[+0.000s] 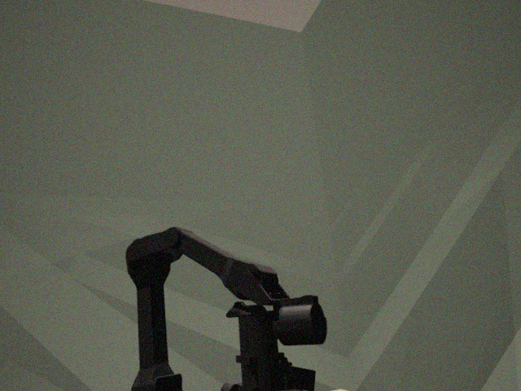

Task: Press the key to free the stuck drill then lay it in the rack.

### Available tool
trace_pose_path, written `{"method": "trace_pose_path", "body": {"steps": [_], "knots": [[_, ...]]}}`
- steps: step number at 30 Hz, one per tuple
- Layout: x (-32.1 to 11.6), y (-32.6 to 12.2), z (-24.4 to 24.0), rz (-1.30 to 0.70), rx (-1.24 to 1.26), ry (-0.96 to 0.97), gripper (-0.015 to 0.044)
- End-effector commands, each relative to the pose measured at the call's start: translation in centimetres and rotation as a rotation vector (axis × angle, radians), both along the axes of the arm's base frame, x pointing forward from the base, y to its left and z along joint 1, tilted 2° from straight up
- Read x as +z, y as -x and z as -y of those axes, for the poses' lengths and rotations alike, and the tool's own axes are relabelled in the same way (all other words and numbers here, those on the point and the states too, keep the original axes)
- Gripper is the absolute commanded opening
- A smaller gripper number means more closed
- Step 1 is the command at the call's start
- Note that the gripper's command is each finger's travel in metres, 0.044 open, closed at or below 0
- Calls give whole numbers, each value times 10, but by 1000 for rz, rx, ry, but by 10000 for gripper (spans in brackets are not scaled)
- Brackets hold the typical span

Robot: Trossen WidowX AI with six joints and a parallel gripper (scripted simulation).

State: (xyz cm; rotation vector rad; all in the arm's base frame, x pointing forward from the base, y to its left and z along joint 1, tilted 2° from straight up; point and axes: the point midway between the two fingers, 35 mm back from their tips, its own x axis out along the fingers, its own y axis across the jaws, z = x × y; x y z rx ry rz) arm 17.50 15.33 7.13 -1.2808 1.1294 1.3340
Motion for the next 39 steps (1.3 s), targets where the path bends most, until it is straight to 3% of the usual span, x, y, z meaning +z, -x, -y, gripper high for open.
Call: {"method": "trace_pose_path", "body": {"steps": [1, 39], "knots": [[-1, 4, 0, -1, -4, -5, 0], [-46, 4, -2, -1, -4, -5, 0]]}}
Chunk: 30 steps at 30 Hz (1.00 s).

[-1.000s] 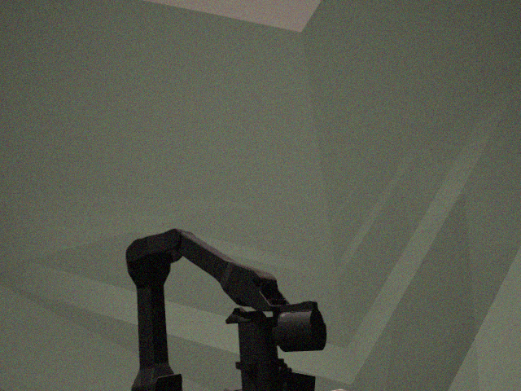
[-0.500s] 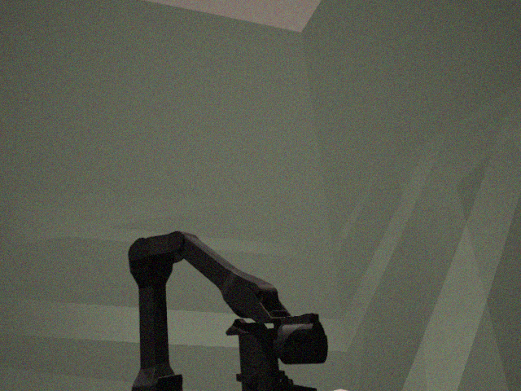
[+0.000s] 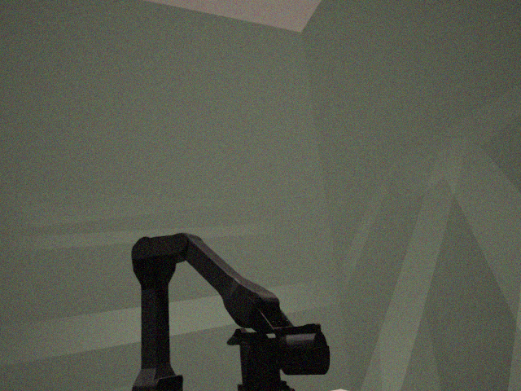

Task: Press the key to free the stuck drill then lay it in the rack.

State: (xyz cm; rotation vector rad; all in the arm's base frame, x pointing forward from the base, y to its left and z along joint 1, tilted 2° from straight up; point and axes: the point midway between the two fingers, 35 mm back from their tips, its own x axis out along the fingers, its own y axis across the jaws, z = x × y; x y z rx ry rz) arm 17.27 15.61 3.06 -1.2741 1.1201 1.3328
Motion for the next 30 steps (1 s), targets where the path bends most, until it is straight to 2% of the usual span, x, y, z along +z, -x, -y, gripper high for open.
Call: {"method": "trace_pose_path", "body": {"steps": [1, 22, 30], "knots": [[-6, 1, 1, -6, -2, 5, 0], [-15, 4, 3, -6, -2, 5, 0], [-9, 3, -2, -3, 1, -9, 210]]}}
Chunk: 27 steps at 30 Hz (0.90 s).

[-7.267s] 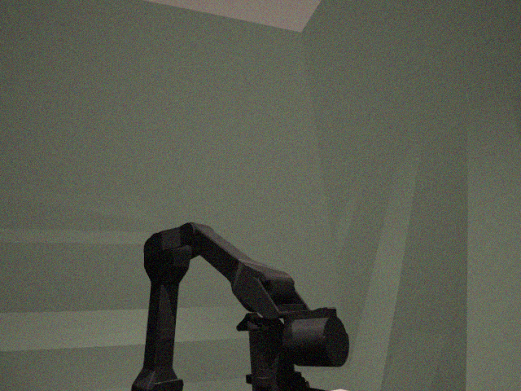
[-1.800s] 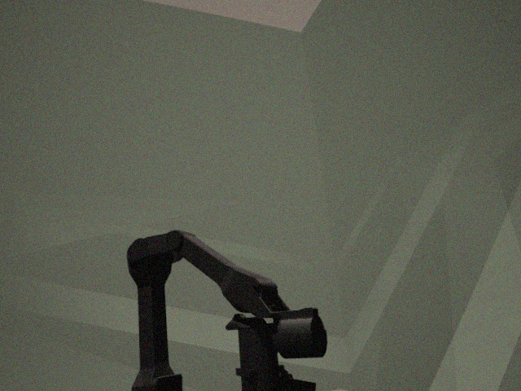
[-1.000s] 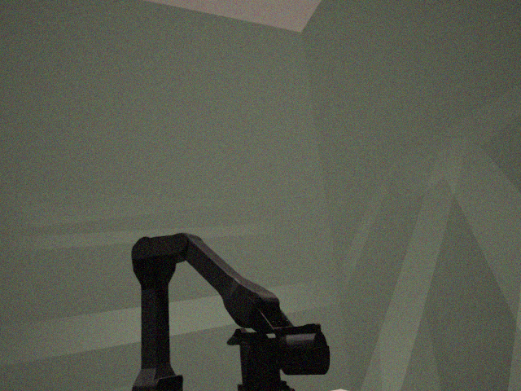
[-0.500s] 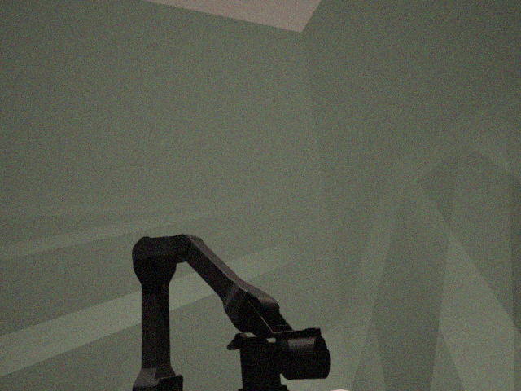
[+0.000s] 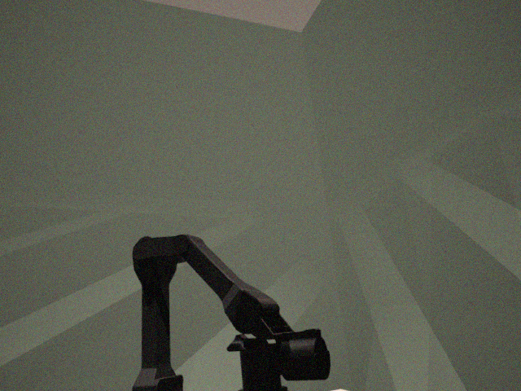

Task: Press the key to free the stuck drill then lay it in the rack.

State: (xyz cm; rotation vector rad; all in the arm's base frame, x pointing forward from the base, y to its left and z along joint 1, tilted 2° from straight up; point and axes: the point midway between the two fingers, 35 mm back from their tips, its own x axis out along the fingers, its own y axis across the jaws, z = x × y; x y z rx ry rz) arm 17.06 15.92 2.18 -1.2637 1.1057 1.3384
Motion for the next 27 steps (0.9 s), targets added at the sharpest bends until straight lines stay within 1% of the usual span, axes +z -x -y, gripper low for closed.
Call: {"method": "trace_pose_path", "body": {"steps": [1, 9, 27], "knots": [[0, 1, 1, -5, 1, 7, 236], [0, 1, 1, -5, 1, 7, 440], [67, 1, 3, -7, -2, 21, 440]]}}
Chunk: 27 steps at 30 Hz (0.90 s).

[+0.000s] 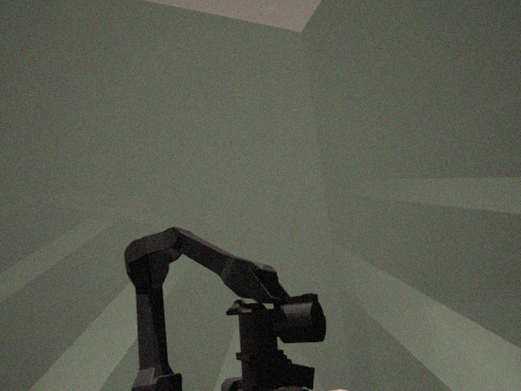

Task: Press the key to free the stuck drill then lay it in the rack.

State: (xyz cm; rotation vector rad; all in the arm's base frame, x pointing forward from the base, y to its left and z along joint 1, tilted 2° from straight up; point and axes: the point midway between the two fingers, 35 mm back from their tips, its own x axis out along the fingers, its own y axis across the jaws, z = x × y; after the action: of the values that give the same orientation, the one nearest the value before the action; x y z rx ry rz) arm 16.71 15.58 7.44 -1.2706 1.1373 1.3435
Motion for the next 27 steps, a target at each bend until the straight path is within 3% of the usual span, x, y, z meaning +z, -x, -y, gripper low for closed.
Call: {"method": "trace_pose_path", "body": {"steps": [1, 8, 15, 27], "knots": [[18, -2, 0, 12, -2, -2, 440], [25, -9, -5, 25, -71, -24, 440], [104, -70, -47, 162, -755, -325, 440], [196, -111, -68, 112, -1324, -698, 440]]}}
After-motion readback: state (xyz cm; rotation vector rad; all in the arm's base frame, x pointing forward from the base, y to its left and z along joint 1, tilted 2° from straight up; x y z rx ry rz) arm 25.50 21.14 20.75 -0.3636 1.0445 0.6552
